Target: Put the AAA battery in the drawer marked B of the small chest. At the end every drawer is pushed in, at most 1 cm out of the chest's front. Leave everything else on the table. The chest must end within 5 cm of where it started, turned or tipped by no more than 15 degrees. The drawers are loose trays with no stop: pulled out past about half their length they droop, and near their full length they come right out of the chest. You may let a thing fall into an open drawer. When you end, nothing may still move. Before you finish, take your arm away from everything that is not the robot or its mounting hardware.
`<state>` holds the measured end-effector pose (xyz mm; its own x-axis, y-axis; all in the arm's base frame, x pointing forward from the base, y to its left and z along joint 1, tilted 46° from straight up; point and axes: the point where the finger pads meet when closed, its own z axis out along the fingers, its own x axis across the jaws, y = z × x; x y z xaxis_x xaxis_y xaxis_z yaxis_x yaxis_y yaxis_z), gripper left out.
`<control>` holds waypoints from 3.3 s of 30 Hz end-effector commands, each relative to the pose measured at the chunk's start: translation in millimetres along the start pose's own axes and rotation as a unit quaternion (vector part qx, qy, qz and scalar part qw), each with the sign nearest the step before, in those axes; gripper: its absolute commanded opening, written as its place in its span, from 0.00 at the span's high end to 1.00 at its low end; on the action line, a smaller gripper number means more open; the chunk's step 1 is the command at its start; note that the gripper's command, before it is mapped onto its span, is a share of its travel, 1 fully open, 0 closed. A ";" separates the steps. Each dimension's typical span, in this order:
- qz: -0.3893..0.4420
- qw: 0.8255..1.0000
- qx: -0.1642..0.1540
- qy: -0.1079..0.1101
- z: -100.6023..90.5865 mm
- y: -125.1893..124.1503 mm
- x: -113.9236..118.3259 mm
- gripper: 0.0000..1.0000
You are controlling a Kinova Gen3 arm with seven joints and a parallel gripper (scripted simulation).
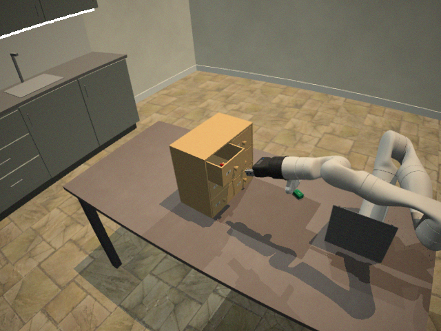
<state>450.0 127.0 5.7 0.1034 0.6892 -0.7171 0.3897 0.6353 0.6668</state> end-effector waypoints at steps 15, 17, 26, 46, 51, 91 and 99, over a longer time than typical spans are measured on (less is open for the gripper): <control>-0.001 1.000 0.001 -0.001 -1.3 -1.8 -1.9 1.00; -0.001 1.000 0.001 -0.001 -1.3 -1.8 -1.9 1.00; -0.001 1.000 0.001 -0.001 -1.3 -1.8 -1.9 1.00; -0.001 1.000 0.001 -0.001 0.2 -1.2 -1.9 1.00; -0.001 1.000 0.001 0.000 2.2 -0.2 -0.9 1.00; 0.000 1.000 -0.001 0.002 43.1 16.5 2.4 1.00; 0.000 1.000 -0.001 0.002 57.2 21.8 2.4 1.00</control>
<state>503.2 123.5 5.7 0.0969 0.6900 -0.7173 0.3927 0.6357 0.6646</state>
